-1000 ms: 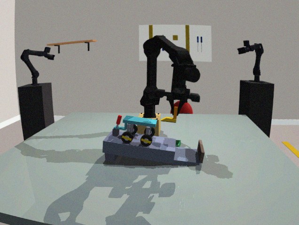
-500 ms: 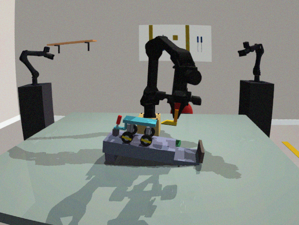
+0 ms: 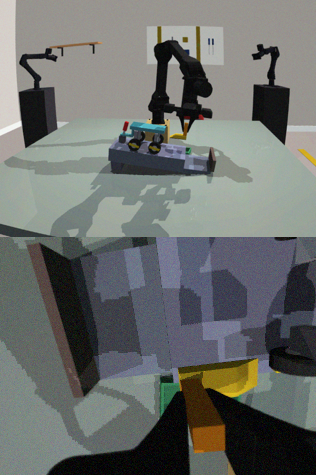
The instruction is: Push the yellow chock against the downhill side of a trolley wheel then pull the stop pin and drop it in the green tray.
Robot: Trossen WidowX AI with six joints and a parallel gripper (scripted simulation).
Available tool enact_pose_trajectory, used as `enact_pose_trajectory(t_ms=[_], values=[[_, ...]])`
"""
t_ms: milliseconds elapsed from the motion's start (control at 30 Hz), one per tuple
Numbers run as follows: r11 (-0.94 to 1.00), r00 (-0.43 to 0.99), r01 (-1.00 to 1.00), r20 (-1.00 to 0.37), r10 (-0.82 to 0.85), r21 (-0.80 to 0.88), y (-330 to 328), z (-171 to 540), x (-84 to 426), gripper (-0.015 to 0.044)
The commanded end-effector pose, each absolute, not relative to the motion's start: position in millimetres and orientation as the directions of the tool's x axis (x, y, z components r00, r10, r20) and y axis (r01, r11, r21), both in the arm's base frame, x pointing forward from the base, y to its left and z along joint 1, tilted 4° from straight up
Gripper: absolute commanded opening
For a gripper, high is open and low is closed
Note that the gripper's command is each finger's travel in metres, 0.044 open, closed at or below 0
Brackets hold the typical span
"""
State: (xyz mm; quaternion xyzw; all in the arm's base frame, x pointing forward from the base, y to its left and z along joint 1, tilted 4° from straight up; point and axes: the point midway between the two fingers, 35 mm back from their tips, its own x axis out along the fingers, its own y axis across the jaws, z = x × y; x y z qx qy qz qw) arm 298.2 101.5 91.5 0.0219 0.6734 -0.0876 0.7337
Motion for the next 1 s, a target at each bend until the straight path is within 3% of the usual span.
enact_pose_trajectory(t_ms=[0, 967], values=[[0.984, 0.076, 0.155, -0.991, -0.106, -0.093, 99, 80, 299, 0.0000], [0.983, 0.076, 0.155, -0.991, -0.108, -0.095, 82, 60, 297, 0.0000]])
